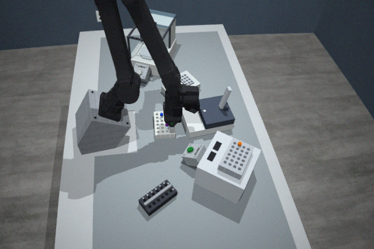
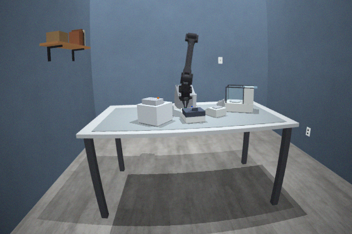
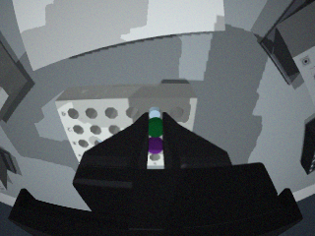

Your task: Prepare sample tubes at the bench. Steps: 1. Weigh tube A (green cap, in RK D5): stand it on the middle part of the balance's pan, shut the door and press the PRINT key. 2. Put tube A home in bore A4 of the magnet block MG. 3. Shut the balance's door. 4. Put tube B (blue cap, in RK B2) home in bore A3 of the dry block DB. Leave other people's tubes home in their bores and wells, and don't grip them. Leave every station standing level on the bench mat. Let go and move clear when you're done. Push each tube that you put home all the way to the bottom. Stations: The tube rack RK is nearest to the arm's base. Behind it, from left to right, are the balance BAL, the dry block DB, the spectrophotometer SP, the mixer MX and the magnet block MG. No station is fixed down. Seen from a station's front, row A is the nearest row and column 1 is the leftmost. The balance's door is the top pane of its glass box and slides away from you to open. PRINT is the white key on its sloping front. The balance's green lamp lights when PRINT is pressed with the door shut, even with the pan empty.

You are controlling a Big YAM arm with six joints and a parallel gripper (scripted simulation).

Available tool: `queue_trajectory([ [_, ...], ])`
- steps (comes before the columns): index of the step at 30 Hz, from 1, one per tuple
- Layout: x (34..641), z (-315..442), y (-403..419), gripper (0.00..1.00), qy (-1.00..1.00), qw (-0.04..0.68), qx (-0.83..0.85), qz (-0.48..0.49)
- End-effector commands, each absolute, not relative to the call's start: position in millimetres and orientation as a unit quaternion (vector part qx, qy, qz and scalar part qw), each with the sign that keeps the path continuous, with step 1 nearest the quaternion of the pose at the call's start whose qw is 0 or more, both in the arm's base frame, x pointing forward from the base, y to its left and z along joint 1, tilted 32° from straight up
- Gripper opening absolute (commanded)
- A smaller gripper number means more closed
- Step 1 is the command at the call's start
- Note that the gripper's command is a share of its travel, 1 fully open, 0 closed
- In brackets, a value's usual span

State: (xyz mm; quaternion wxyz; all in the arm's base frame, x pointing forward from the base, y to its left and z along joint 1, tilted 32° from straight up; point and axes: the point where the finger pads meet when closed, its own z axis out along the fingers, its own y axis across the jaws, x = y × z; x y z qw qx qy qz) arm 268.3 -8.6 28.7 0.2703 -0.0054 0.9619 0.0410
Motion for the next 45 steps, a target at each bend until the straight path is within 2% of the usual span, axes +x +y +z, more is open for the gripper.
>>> queue_trajectory([
  [1, 268, 29, -1, 0.09, 0.961, 0.274, -0.011, 0.049],
  [45, 269, 63, -4, 0.09, 0.957, 0.287, -0.011, 0.045],
])
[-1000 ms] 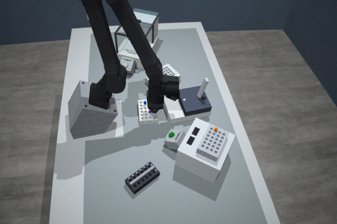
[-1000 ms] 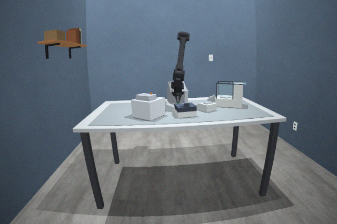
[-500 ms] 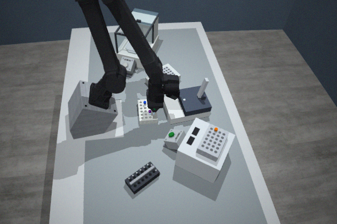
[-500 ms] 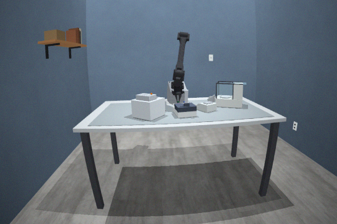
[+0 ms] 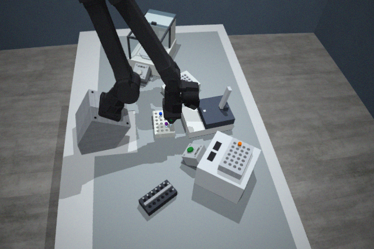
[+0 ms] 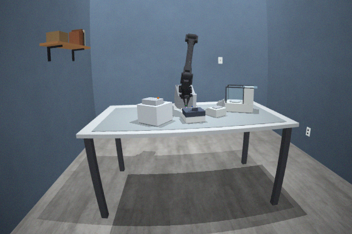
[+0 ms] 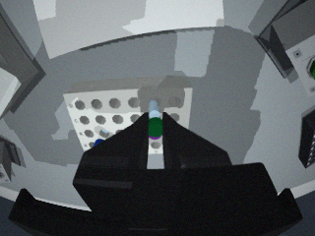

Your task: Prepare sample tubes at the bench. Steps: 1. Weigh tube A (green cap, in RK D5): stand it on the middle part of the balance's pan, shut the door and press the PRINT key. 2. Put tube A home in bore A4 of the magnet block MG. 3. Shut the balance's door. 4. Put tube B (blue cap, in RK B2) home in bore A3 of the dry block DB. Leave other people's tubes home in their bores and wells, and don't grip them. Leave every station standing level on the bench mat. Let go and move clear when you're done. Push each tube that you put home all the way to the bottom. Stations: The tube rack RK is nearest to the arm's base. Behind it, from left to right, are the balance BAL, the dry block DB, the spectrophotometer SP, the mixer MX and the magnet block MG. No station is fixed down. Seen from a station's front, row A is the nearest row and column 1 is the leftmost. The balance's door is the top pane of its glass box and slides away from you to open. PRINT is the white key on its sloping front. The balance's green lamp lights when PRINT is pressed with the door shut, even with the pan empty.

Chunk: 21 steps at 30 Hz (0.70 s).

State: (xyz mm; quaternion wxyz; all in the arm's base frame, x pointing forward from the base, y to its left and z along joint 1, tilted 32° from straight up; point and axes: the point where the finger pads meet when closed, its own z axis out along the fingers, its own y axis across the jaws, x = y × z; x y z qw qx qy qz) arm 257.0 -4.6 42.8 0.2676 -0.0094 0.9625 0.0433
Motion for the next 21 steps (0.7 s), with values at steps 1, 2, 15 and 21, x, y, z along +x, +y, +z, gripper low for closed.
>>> queue_trajectory([
  [1, 269.2, 63.9, -4.0, 0.09, 0.957, 0.287, -0.011, 0.045],
  [2, 268.7, 64.2, -4.0, 0.09, 0.957, 0.287, -0.011, 0.045],
  [15, 264.8, 67.4, -4.7, 0.09, 0.957, 0.286, -0.011, 0.044],
  [21, 261.0, 58.8, -4.4, 0.09, 0.959, 0.279, -0.011, 0.044],
])
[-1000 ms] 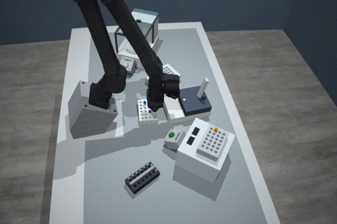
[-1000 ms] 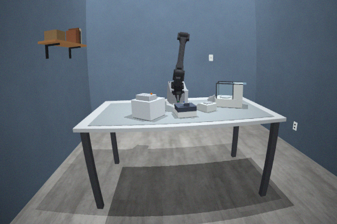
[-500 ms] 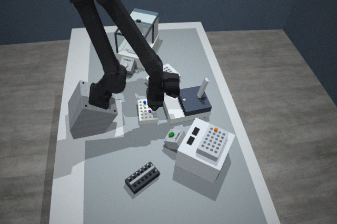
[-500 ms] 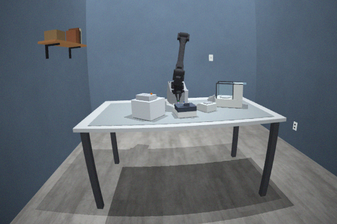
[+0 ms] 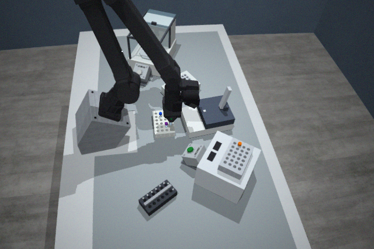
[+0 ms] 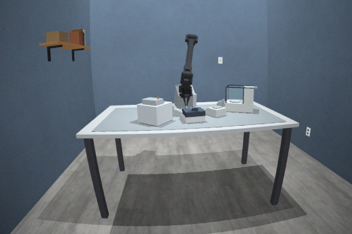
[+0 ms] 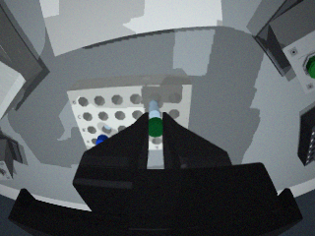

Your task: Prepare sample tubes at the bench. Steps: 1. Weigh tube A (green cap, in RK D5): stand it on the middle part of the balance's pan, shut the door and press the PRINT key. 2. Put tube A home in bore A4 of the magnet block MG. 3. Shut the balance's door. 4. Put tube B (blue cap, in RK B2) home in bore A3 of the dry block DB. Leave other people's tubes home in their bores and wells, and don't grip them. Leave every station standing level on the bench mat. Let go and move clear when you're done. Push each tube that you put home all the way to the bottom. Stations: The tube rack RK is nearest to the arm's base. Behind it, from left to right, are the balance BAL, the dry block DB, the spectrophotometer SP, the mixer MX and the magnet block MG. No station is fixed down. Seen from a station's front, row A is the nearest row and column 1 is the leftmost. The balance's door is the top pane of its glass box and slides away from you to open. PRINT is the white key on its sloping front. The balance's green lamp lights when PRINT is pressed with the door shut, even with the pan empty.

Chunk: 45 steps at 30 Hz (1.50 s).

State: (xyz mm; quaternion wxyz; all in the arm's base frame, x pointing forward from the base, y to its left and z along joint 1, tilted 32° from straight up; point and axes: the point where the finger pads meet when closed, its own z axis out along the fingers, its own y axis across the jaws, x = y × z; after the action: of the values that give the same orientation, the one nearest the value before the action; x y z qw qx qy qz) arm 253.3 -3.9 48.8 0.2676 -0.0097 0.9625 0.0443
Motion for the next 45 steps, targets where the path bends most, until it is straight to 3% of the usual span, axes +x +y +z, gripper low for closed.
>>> queue_trajectory([
  [1, 261, 59, -4, 0.09, 0.959, 0.279, -0.011, 0.044],
  [45, 256, 88, -19, 0.09, 0.956, 0.291, -0.012, 0.039],
])
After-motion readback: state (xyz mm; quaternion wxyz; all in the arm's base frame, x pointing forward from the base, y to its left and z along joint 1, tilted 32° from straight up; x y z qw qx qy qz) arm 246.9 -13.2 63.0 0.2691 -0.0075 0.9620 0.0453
